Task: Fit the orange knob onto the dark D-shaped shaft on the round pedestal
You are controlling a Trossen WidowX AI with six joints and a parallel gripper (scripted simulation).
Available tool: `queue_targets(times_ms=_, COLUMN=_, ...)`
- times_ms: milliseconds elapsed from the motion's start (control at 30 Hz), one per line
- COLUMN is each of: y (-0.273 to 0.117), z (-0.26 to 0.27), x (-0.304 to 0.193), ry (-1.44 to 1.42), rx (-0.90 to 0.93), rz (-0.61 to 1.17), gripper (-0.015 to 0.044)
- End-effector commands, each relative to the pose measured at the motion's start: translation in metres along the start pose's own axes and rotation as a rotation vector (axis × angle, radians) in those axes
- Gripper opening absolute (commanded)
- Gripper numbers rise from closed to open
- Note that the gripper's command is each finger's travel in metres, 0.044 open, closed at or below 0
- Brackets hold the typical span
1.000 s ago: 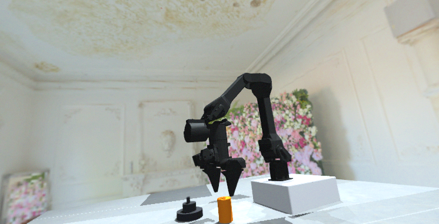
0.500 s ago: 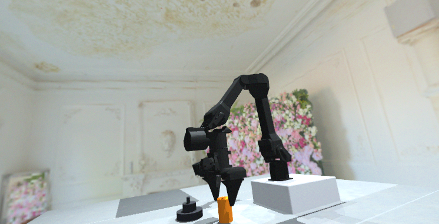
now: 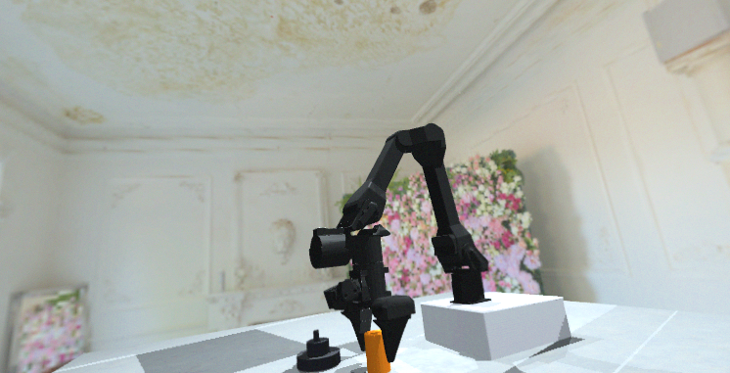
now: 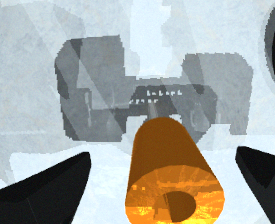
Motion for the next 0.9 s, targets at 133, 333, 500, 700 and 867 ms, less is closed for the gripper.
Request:
queue_targets(times_ms=133, y=0.0123, z=-0.0004, x=-0.0021, ry=0.005, rx=-0.003, rz=0.002, gripper=0.044)
queue_targets(times_ms=333, y=0.0145, z=-0.0004, x=-0.0024, ry=0.005, rx=-0.003, rz=0.002, gripper=0.0361)
queue_targets(times_ms=500, y=0.0145, z=-0.0004, x=-0.0024, ry=0.005, rx=-0.003, rz=0.002, gripper=0.023)
queue_targets(times_ms=700, y=0.0145, z=-0.0004, x=-0.0024, ry=0.005, rx=-0.003, rz=0.002, gripper=0.0151)
queue_targets(times_ms=867, y=0.0103, z=-0.0002, x=-0.0008, ry=0.008, rx=-0.004, rz=0.002, gripper=0.0039)
Point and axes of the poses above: the point midway between the two fingers, 35 mm back from their tips, its own y axis out along the fingers, its own z axis across the jaws, x = y × z, the point moved 4 cm from there along -y, back along the fingers, and after that the axes turned 3 degrees about -y, right-handed, at the moved point
